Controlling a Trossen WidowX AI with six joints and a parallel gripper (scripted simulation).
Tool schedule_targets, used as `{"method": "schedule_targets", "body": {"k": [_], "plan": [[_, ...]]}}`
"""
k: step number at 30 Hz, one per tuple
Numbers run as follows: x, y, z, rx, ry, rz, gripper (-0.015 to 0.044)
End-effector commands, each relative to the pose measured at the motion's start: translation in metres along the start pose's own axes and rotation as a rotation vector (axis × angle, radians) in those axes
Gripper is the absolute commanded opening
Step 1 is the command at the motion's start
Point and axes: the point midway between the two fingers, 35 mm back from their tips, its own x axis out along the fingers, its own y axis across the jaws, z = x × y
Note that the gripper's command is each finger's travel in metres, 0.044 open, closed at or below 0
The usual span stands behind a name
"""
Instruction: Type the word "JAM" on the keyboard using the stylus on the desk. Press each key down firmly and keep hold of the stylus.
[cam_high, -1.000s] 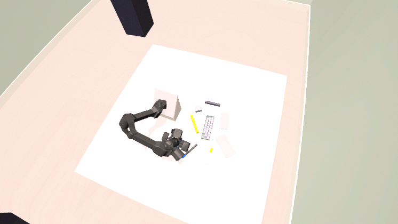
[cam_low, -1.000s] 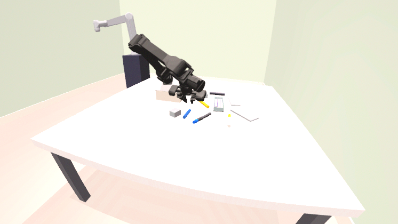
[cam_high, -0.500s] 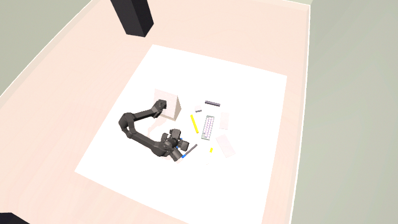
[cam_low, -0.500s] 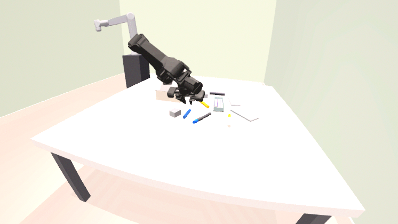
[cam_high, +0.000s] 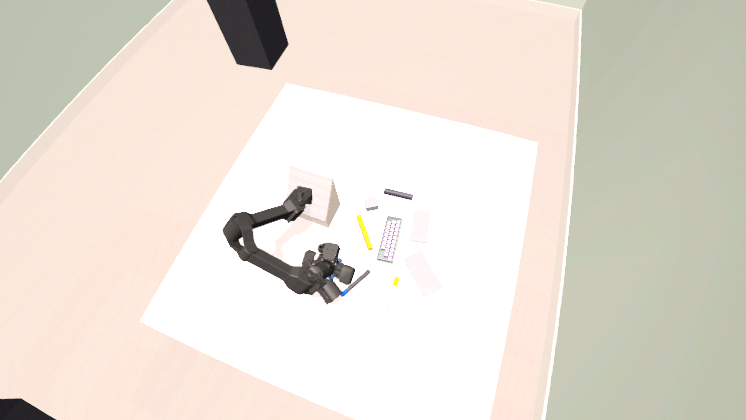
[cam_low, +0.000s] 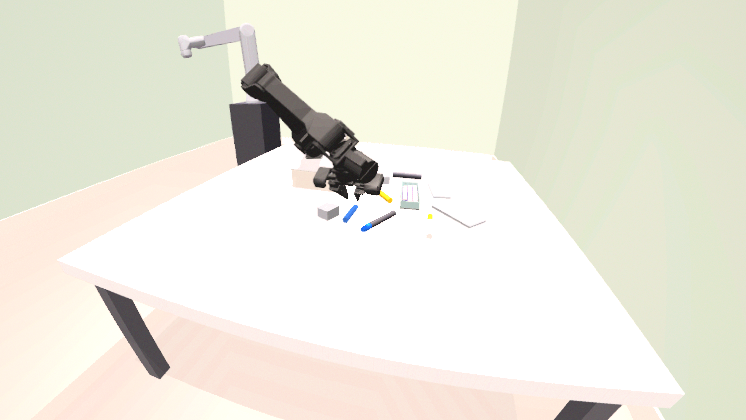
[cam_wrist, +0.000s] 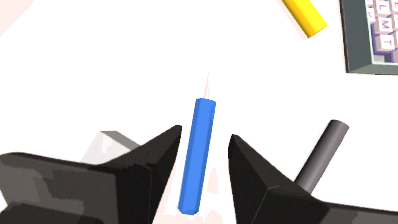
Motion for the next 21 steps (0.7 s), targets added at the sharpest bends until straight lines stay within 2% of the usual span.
{"method": "schedule_targets", "body": {"k": [1,21], "plan": [[0.004,0.001,-0.001,-0.002,-0.006,0.001,0.0150],[0.019,0.002,-0.009,-0.002,-0.005,0.001,0.0150]]}}
